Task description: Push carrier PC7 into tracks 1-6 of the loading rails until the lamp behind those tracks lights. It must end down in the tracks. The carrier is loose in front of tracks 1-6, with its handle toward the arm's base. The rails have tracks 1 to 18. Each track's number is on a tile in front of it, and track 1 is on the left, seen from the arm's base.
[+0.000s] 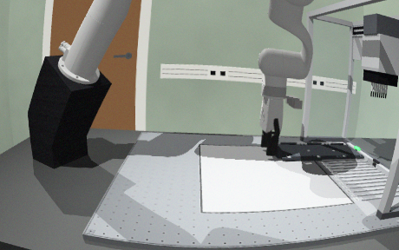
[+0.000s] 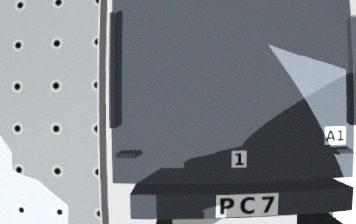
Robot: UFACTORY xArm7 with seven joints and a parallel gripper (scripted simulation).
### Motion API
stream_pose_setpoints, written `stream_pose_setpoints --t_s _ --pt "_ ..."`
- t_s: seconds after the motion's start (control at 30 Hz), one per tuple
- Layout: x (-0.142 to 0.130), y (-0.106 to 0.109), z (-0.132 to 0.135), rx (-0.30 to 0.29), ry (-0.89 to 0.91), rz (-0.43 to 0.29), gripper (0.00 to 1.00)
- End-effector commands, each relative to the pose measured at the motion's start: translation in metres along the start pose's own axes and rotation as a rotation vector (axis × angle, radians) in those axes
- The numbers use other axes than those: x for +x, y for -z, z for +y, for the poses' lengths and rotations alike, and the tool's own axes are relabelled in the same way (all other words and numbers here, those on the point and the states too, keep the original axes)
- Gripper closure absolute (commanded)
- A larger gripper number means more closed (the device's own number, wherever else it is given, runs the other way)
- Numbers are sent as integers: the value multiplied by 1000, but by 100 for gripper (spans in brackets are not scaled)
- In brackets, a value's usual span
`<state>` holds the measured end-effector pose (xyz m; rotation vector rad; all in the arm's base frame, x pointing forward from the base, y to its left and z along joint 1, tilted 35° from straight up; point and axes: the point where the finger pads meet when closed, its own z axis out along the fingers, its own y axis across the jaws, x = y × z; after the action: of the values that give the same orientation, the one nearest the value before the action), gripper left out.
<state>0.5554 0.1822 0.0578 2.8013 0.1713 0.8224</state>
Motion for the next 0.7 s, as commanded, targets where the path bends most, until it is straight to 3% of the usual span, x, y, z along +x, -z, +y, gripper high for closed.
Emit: stream_pose_setpoints --t_s 0.0,0.67 --pt "2 1 -1 2 0 4 18" --pt "-7 1 -1 2 1 3 18"
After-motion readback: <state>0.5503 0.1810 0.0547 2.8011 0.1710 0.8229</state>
